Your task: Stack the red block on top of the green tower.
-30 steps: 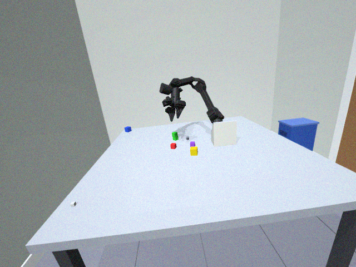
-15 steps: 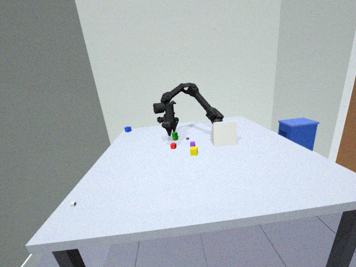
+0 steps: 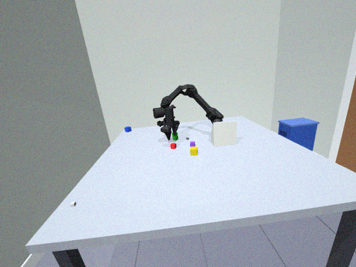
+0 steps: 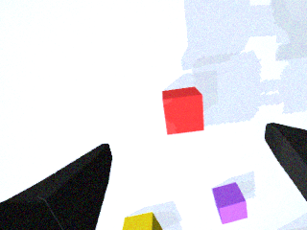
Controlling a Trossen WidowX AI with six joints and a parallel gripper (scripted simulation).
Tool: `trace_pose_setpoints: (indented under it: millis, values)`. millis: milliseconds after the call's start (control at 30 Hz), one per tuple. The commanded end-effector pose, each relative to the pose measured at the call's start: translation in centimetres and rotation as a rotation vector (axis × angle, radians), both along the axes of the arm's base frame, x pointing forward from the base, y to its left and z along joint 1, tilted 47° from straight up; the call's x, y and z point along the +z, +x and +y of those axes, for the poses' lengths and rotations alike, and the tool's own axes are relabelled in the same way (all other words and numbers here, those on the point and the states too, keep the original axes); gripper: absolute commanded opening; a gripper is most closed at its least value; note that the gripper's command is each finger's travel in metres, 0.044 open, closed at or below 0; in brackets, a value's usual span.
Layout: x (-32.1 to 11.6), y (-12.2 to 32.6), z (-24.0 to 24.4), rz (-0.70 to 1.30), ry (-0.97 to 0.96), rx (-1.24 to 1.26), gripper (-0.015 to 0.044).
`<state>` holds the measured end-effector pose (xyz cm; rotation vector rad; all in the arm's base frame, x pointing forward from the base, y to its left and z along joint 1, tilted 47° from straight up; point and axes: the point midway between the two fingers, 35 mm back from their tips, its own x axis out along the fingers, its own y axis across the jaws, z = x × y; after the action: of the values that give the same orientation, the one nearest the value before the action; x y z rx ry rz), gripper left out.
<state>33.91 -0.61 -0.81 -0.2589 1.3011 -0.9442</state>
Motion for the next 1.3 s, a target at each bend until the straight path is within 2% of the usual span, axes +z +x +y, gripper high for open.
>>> trace_pose_setpoints:
  millis: [0, 1267]
  values:
    - [-1.8, -0.4, -2.0, 0.014, -0.010, -0.004, 0.0440]
    - [-4.7, -0.7, -5.2, 0.014, -0.013, -0.004, 0.0440]
